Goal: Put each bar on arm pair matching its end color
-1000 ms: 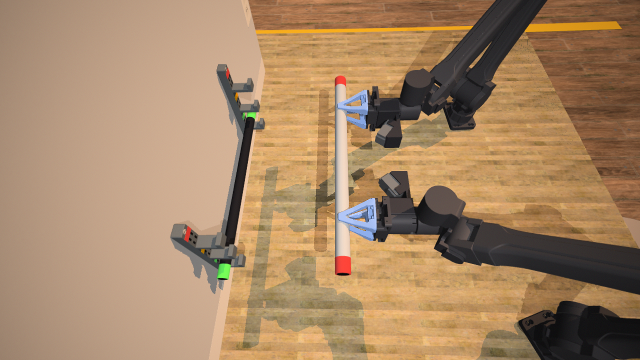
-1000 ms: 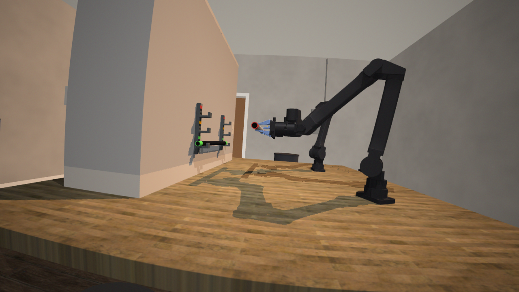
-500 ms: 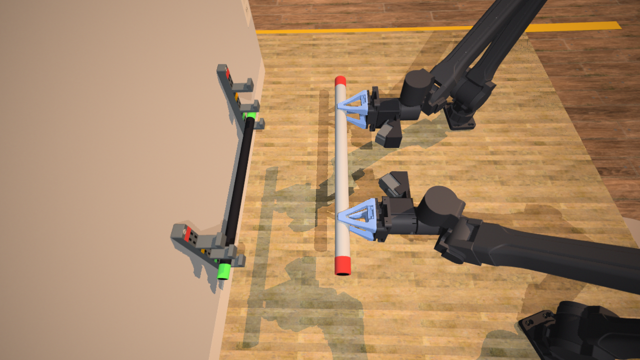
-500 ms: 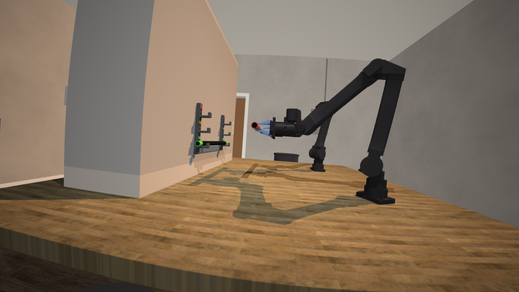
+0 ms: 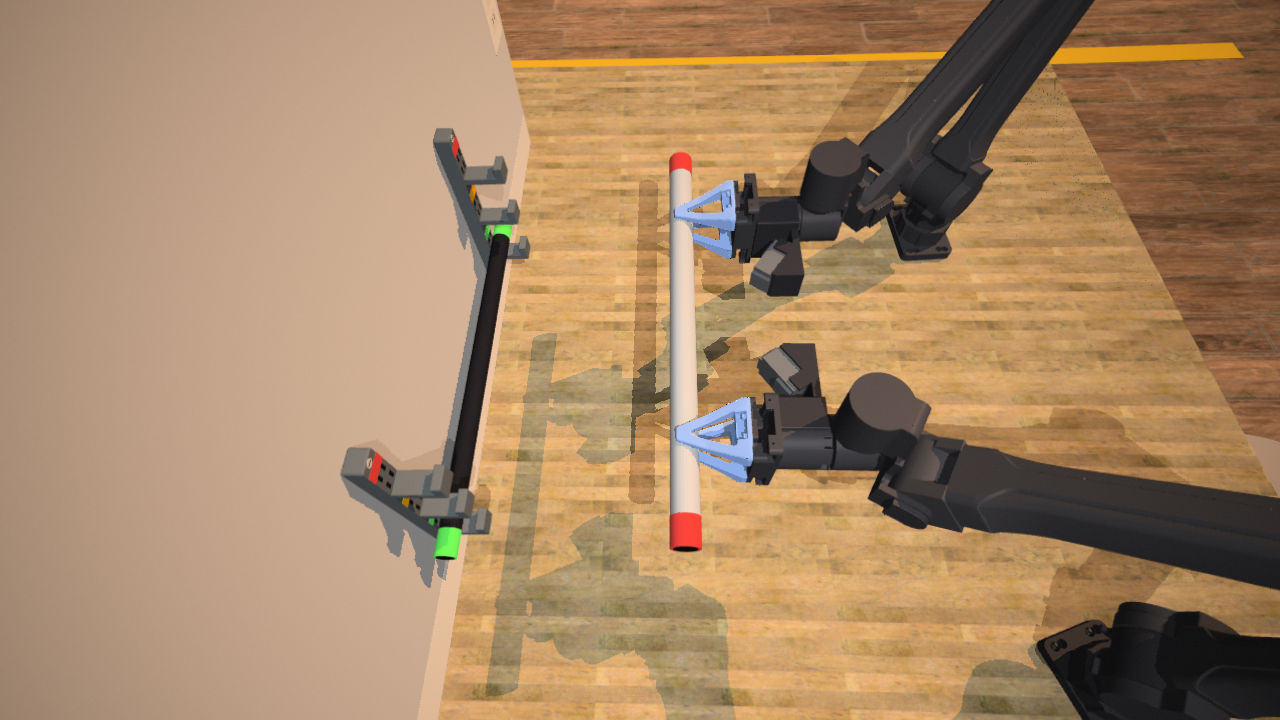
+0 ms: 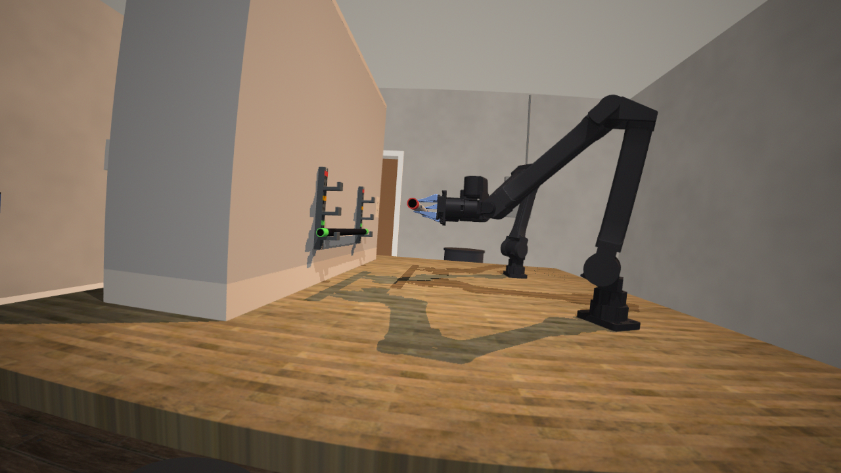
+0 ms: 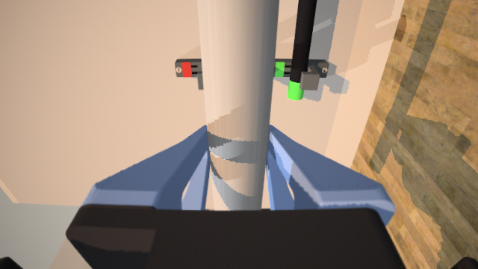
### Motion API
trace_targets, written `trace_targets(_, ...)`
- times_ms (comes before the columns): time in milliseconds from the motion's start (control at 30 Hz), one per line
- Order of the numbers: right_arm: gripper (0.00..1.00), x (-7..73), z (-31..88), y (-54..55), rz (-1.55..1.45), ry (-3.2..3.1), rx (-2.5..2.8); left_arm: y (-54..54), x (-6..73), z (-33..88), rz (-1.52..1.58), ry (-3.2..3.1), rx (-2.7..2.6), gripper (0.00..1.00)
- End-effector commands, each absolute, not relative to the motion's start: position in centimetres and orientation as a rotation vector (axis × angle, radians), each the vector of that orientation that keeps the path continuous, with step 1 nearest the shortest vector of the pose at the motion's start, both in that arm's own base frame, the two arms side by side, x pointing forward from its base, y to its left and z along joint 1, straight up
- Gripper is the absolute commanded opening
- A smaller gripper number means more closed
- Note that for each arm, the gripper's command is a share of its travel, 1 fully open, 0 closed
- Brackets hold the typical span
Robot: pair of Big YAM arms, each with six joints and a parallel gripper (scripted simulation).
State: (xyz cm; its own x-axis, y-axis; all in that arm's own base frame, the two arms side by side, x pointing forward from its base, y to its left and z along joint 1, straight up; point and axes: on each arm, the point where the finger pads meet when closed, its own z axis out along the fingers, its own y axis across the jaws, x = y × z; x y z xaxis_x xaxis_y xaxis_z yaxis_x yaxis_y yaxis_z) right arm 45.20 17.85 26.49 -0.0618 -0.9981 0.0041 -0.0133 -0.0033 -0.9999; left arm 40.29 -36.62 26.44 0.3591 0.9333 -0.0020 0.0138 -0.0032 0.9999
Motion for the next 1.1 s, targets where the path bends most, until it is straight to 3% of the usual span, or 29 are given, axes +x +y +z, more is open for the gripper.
trace_targets(0,0.00,45.94,28.38,17.78,-1.256,1.254,-1.129,-35.91,41.30,28.70,0.937,0.954,1.304,0.00)
trace_targets(1067,0.00,46.15,28.82,18.01,-1.256,1.254,-1.129,-35.64,41.30,29.22,0.937,0.954,1.304,0.00)
